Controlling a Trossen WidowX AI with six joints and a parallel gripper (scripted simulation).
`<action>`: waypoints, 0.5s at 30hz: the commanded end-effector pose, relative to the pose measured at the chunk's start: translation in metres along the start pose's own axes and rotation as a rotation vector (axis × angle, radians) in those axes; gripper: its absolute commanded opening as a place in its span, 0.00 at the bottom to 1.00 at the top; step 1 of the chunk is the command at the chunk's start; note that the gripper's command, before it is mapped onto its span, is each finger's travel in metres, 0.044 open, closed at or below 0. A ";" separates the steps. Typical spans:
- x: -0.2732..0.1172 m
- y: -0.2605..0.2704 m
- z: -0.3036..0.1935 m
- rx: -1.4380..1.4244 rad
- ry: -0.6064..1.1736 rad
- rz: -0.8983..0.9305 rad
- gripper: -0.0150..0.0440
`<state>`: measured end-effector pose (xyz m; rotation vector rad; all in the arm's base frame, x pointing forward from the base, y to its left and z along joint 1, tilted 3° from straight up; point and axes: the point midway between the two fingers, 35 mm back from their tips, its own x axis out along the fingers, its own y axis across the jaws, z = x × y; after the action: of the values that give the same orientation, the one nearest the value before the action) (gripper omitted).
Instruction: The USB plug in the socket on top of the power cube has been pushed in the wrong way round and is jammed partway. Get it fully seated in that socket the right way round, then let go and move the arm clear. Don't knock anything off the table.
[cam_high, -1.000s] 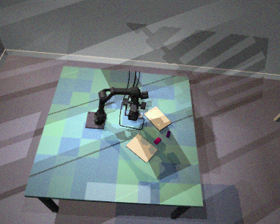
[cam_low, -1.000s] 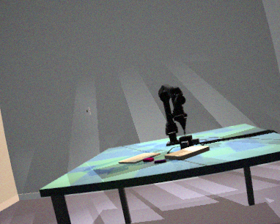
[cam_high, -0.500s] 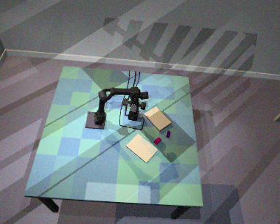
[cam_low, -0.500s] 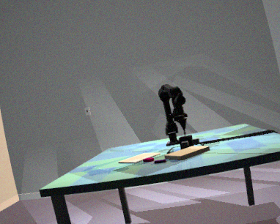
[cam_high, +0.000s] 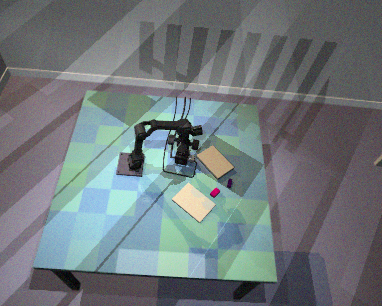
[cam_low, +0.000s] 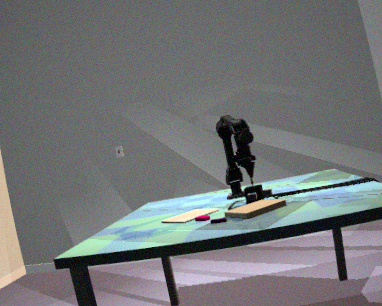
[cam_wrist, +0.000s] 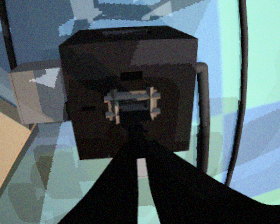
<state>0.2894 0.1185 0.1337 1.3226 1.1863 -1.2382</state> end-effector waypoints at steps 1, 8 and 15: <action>0.001 0.000 0.000 -0.005 0.004 -0.001 0.25; 0.001 0.000 0.000 -0.005 0.004 -0.001 0.25; 0.002 0.000 0.000 -0.005 0.004 -0.001 0.25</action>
<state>0.2894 0.1184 0.1320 1.3229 1.1861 -1.2378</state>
